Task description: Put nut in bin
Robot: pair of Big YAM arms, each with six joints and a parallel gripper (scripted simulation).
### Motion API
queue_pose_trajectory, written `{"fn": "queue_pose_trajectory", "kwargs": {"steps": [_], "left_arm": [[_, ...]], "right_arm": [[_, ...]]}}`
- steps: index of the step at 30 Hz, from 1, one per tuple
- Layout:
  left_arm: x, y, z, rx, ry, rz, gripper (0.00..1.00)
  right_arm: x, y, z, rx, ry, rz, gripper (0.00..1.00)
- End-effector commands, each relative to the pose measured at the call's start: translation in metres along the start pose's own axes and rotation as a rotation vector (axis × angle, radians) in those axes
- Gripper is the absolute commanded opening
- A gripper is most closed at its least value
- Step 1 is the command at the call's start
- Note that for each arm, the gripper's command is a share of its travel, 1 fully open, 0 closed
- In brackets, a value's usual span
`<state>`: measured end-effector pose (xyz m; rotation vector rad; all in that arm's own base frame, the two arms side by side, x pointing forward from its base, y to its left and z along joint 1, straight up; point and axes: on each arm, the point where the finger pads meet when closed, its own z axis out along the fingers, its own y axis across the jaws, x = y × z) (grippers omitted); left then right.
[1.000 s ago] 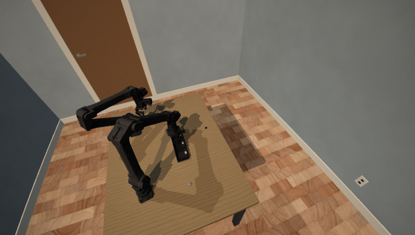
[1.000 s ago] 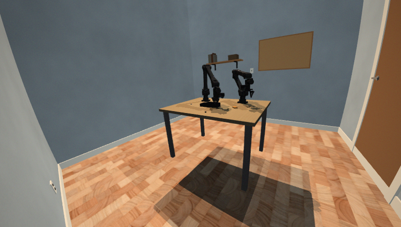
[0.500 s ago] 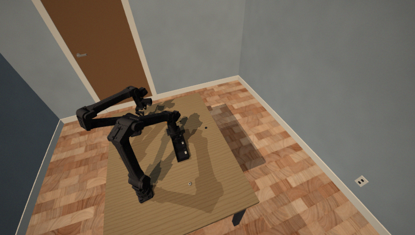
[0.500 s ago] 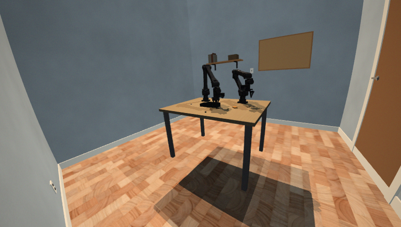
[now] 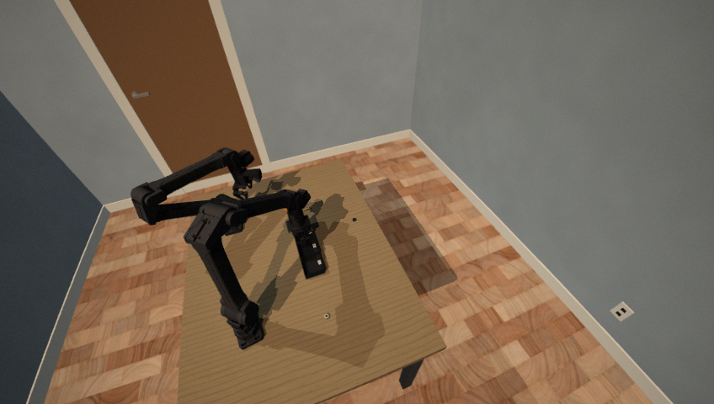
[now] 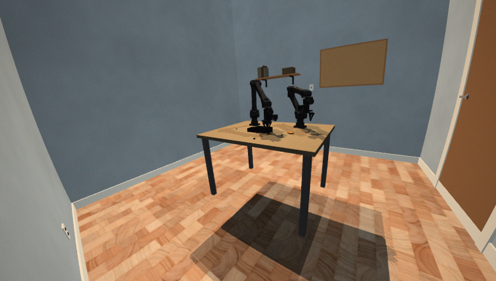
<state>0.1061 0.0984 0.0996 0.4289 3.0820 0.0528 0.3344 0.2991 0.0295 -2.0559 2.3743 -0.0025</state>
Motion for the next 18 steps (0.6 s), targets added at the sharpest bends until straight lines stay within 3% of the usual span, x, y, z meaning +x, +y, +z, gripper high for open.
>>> {"fn": "queue_pose_trajectory", "kwargs": {"steps": [1, 2, 3, 7, 18], "left_arm": [[0.001, 0.003, -0.002, -0.005, -0.003, -0.013, 1.00], [0.001, 0.003, -0.002, -0.005, -0.003, -0.013, 1.00], [0.001, 0.003, -0.002, -0.005, -0.003, -0.013, 1.00], [0.001, 0.003, -0.002, -0.005, -0.003, -0.013, 1.00], [0.001, 0.003, -0.002, -0.005, -0.003, -0.013, 1.00]], "right_arm": [[-0.022, -0.010, -0.031, 0.039, -0.053, -0.002, 0.30], [-0.022, -0.010, -0.031, 0.039, -0.053, -0.002, 0.30], [-0.020, -0.009, -0.016, 0.016, -0.025, -0.002, 0.30], [-0.021, -0.010, -0.037, 0.038, -0.052, -0.003, 0.30], [-0.021, -0.010, -0.051, 0.039, -0.053, -0.003, 0.30]]}}
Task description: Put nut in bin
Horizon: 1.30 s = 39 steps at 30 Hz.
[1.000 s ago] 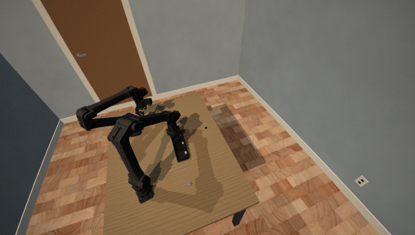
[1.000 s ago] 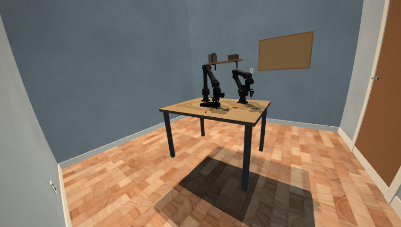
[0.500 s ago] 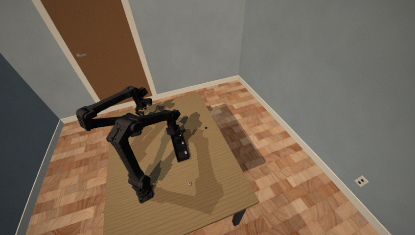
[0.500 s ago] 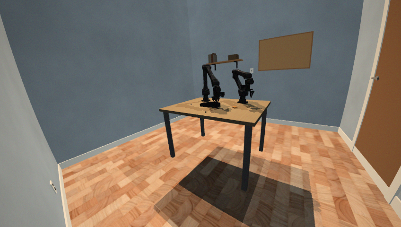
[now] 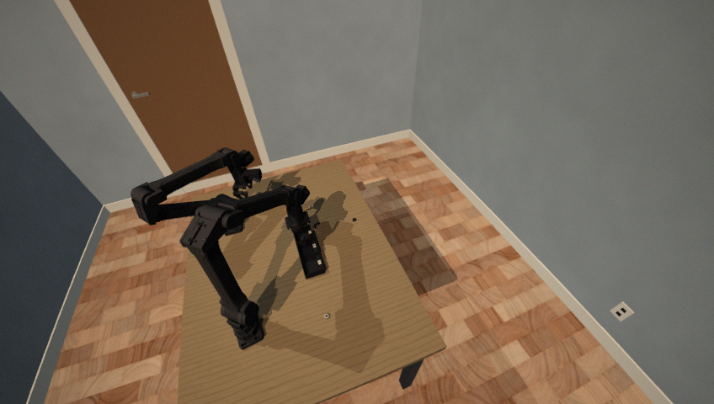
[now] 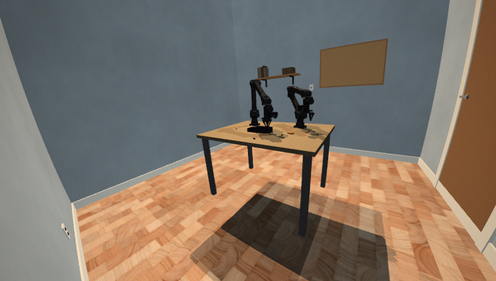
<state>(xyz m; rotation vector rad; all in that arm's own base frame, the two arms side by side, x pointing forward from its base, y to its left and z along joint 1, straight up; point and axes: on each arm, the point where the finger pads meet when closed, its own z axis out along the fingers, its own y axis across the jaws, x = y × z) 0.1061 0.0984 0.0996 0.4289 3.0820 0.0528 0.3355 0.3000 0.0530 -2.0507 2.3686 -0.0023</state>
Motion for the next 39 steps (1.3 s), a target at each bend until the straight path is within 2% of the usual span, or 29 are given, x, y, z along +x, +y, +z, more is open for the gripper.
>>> {"fn": "queue_pose_trajectory", "kwargs": {"steps": [1, 2, 3, 7, 8, 13, 21, 22, 31, 35, 36, 37, 39], "left_arm": [[0.001, 0.003, -0.002, -0.005, -0.003, -0.013, 1.00], [0.001, 0.003, -0.002, -0.005, -0.003, -0.013, 1.00], [0.001, 0.003, -0.002, -0.005, -0.003, -0.013, 1.00], [0.001, 0.003, -0.002, -0.005, -0.003, -0.013, 1.00], [0.001, 0.003, -0.002, -0.005, -0.003, -0.013, 1.00], [0.001, 0.003, -0.002, -0.005, -0.003, -0.013, 1.00], [0.001, 0.003, -0.002, -0.005, -0.003, -0.013, 1.00], [0.001, 0.003, -0.002, -0.005, -0.003, -0.013, 1.00], [0.001, 0.003, -0.002, -0.005, -0.003, -0.013, 1.00], [0.001, 0.003, -0.002, -0.005, -0.003, -0.013, 1.00], [0.001, 0.003, -0.002, -0.005, -0.003, -0.013, 1.00], [0.001, 0.003, -0.002, -0.005, -0.003, -0.013, 1.00], [0.001, 0.003, -0.002, -0.005, -0.003, -0.013, 1.00]], "right_arm": [[-0.020, -0.009, -0.028, 0.034, -0.047, -0.003, 0.30], [-0.020, -0.008, -0.026, 0.024, -0.035, -0.003, 0.30], [-0.020, -0.009, -0.039, 0.035, -0.048, -0.003, 0.30], [-0.020, -0.008, -0.055, 0.035, -0.049, -0.003, 0.30], [-0.020, -0.008, -0.055, 0.035, -0.049, -0.003, 0.30], [-0.002, 0.006, -0.021, -0.020, 0.019, -0.003, 0.30], [-0.008, -0.006, -0.036, 0.015, -0.021, -0.001, 0.30], [-0.017, -0.009, -0.058, 0.036, -0.049, -0.002, 1.00], [-0.016, -0.008, -0.096, 0.037, -0.050, -0.002, 1.00], [-0.016, -0.008, -0.094, 0.022, -0.032, -0.002, 1.00], [-0.008, -0.002, -0.084, -0.001, -0.004, -0.002, 1.00], [-0.015, -0.008, -0.108, 0.031, -0.043, -0.002, 1.00], [-0.015, -0.007, -0.121, 0.038, -0.051, -0.002, 1.00]]}}
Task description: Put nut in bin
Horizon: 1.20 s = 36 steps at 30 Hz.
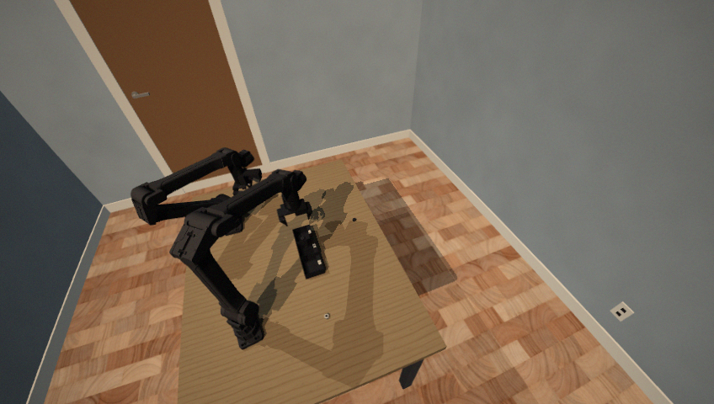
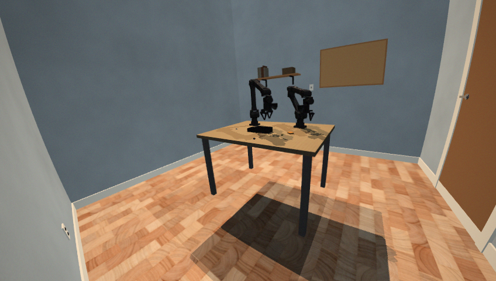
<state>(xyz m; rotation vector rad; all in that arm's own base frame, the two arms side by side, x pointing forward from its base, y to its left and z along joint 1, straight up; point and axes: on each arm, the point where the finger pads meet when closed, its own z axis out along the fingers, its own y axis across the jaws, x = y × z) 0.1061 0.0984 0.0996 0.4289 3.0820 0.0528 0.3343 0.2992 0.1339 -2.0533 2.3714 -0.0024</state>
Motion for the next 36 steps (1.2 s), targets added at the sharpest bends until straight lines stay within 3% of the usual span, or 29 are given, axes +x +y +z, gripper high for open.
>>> {"fn": "queue_pose_trajectory", "kwargs": {"steps": [1, 9, 11, 14, 20, 24, 28, 30, 31, 36], "left_arm": [[0.001, 0.003, -0.002, -0.005, -0.003, -0.013, 1.00], [0.001, 0.003, -0.002, -0.005, -0.003, -0.013, 1.00], [0.001, 0.003, -0.002, -0.005, -0.003, -0.013, 1.00], [0.001, 0.003, -0.002, -0.005, -0.003, -0.013, 1.00], [0.001, 0.003, -0.002, -0.005, -0.003, -0.013, 1.00], [0.001, 0.003, -0.002, -0.005, -0.003, -0.013, 1.00], [0.001, 0.003, -0.002, -0.005, -0.003, -0.013, 1.00], [0.001, 0.003, -0.002, -0.005, -0.003, -0.013, 1.00], [0.001, 0.003, -0.002, -0.005, -0.003, -0.013, 1.00], [0.001, 0.003, -0.002, -0.005, -0.003, -0.013, 1.00]], "right_arm": [[-0.015, -0.008, -0.044, 0.040, -0.054, -0.002, 1.00], [-0.015, -0.008, -0.066, 0.025, -0.036, -0.002, 1.00], [-0.013, -0.007, -0.082, 0.036, -0.049, -0.002, 1.00], [-0.014, -0.007, -0.080, 0.028, -0.039, -0.002, 1.00], [-0.011, -0.005, -0.113, 0.041, -0.055, -0.002, 1.00], [-0.013, -0.007, -0.108, 0.022, -0.033, -0.002, 1.00], [-0.001, 0.003, -0.086, -0.014, 0.012, -0.002, 1.00], [-0.001, 0.003, -0.086, -0.014, 0.012, -0.002, 1.00], [-0.006, -0.004, -0.101, 0.020, -0.026, 0.000, 1.00], [-0.006, -0.004, -0.101, 0.020, -0.026, 0.000, 1.00]]}}
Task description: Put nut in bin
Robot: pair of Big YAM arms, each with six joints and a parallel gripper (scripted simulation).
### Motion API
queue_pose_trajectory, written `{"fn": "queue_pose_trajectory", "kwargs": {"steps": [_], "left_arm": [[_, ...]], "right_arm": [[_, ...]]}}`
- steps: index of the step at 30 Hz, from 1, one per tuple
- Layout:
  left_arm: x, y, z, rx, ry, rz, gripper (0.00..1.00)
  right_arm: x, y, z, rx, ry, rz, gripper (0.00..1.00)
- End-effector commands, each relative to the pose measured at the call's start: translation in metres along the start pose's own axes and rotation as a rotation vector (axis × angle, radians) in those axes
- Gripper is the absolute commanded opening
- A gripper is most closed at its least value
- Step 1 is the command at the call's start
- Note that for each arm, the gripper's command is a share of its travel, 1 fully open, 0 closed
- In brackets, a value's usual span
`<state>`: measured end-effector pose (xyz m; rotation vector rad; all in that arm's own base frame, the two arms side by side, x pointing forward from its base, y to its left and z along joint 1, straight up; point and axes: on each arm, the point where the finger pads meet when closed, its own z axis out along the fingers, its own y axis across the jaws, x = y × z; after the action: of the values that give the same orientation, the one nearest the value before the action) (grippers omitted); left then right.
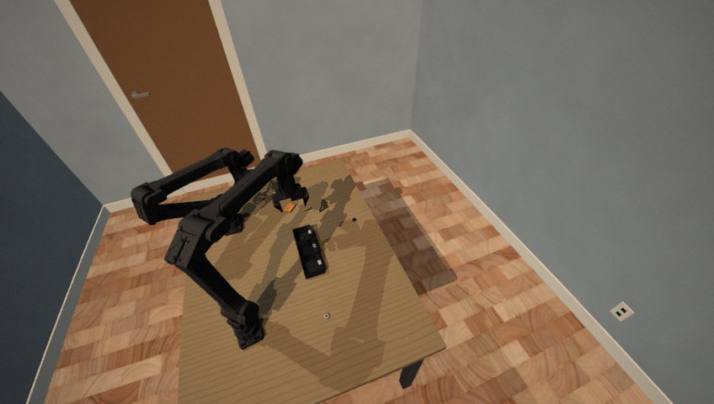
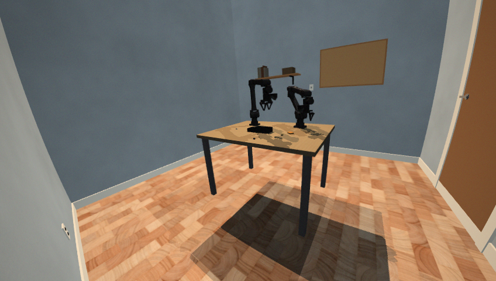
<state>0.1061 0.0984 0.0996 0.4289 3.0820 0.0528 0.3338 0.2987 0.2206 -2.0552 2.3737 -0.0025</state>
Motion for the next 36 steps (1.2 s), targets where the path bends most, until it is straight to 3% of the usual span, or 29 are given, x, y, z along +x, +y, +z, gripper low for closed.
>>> {"fn": "queue_pose_trajectory", "kwargs": {"steps": [1, 36], "left_arm": [[0.0006, 0.0027, -0.0022, -0.005, -0.003, -0.013, 1.00], [0.0006, 0.0027, -0.0022, -0.005, -0.003, -0.013, 1.00]], "right_arm": [[-0.0065, -0.0044, -0.0143, 0.021, -0.028, 0.000, 1.00], [-0.0058, -0.0041, -0.0133, 0.021, -0.028, 0.000, 1.00]]}}
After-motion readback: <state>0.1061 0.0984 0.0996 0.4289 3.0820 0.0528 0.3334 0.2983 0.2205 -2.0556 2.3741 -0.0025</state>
